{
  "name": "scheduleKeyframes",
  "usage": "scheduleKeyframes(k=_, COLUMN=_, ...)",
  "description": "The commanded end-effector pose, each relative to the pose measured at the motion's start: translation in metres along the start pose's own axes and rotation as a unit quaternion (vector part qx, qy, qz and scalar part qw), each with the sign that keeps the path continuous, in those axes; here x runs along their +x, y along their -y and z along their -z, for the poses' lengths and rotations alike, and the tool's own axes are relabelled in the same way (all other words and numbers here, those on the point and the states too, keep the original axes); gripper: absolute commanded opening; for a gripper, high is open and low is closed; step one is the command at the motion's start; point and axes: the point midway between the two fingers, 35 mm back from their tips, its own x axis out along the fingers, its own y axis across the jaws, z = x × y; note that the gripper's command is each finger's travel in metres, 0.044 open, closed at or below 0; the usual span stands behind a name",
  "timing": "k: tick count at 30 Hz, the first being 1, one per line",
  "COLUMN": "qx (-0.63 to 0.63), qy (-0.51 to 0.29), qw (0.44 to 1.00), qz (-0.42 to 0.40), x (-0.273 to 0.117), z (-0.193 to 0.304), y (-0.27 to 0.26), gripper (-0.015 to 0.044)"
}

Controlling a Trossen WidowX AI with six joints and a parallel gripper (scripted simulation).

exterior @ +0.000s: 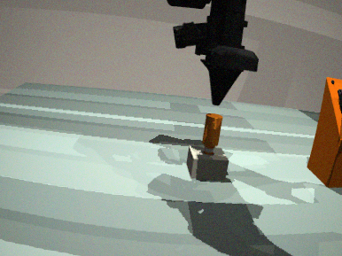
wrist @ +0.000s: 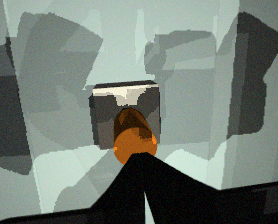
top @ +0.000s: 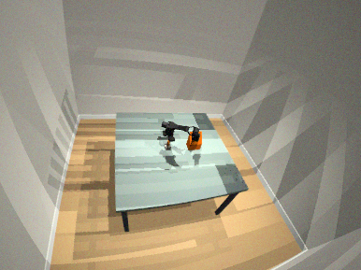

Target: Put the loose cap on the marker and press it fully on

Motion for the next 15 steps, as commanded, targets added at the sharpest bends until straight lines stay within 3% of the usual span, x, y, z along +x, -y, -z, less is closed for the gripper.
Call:
scheduleKeyframes(k=1, qx=0.003, qy=0.0, qw=1.0, qz=-0.002, x=0.006, z=0.001, y=0.0, gripper=0.0)
scheduleKeyframes(k=15, qx=0.003, qy=0.0, qw=1.0, qz=-0.002, x=0.025, z=0.001, y=-0.001, gripper=0.0)
